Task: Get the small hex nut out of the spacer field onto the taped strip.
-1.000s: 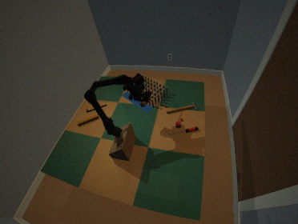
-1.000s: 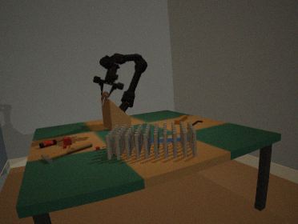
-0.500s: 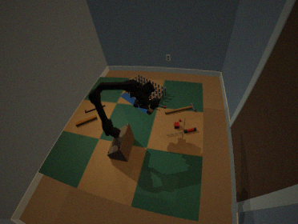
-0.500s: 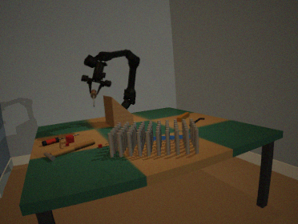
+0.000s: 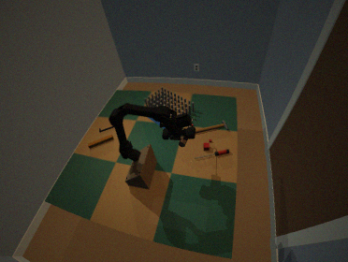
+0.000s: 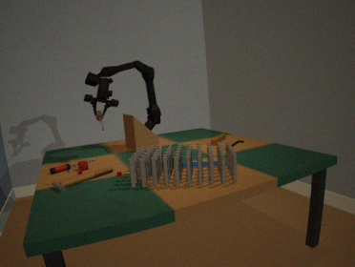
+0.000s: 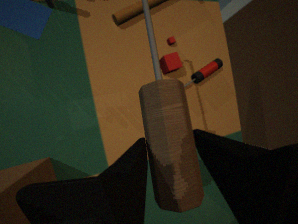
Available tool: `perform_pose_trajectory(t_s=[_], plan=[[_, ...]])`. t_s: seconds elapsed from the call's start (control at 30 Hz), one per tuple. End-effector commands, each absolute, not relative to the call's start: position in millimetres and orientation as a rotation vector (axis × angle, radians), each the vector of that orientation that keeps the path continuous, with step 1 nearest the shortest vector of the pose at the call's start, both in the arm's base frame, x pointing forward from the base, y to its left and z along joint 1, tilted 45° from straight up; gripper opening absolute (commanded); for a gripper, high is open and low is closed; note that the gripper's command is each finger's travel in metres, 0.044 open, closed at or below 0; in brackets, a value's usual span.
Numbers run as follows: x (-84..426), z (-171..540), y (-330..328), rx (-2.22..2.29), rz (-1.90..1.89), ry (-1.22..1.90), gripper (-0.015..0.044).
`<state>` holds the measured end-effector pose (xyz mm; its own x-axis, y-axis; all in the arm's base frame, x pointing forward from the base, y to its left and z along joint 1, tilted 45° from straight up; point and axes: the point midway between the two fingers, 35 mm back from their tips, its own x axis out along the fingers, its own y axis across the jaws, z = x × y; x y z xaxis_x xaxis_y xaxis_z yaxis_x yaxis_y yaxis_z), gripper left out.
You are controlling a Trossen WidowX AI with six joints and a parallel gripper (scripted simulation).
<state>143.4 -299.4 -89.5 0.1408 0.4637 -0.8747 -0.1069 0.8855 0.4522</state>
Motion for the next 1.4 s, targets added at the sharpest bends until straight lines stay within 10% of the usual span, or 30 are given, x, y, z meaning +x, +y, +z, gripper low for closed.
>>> perform_pose_trajectory(t_s=[0.0, 1.37], plan=[[124, -101, -308, 0.304, 0.451, 1.332, 0.0], [25, -185, -305, 0.233, 0.564, 1.093, 0.0]])
